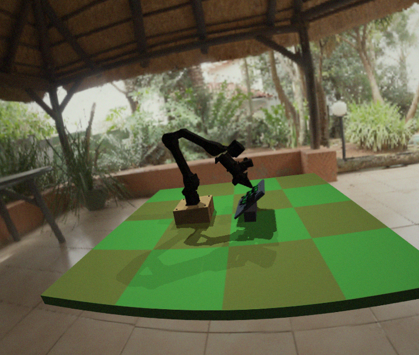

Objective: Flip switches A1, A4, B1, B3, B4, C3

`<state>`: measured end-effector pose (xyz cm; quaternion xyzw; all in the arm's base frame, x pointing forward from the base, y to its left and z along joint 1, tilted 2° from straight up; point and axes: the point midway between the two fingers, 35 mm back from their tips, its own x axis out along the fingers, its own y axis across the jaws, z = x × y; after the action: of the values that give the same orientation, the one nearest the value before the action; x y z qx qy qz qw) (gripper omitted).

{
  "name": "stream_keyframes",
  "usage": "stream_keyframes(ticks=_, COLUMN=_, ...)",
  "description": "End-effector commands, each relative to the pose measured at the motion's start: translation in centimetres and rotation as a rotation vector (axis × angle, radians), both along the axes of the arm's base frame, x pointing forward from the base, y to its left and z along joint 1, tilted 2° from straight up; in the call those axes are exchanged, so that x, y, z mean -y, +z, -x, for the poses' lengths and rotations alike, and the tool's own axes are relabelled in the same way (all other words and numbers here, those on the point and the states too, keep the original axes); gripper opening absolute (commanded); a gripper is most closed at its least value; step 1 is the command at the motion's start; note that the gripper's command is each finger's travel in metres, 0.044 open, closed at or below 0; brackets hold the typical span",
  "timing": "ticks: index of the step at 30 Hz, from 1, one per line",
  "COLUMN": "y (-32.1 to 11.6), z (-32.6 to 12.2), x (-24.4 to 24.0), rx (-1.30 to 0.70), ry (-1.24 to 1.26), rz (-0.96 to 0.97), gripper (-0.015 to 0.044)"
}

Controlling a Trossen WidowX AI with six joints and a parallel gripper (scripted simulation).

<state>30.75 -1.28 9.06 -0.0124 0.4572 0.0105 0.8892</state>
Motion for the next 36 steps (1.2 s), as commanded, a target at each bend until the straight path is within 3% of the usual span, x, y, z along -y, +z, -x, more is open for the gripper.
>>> stream_keyframes(ticks=1, y=-0.5, z=-0.3, x=-0.1, rx=-0.002, ry=0.005, rz=-0.001, gripper=0.0000)
stream_keyframes(ticks=36, y=-1.6, z=-1.1, x=-0.1, rx=-0.001, ry=0.005, rz=-0.001, gripper=0.0000)
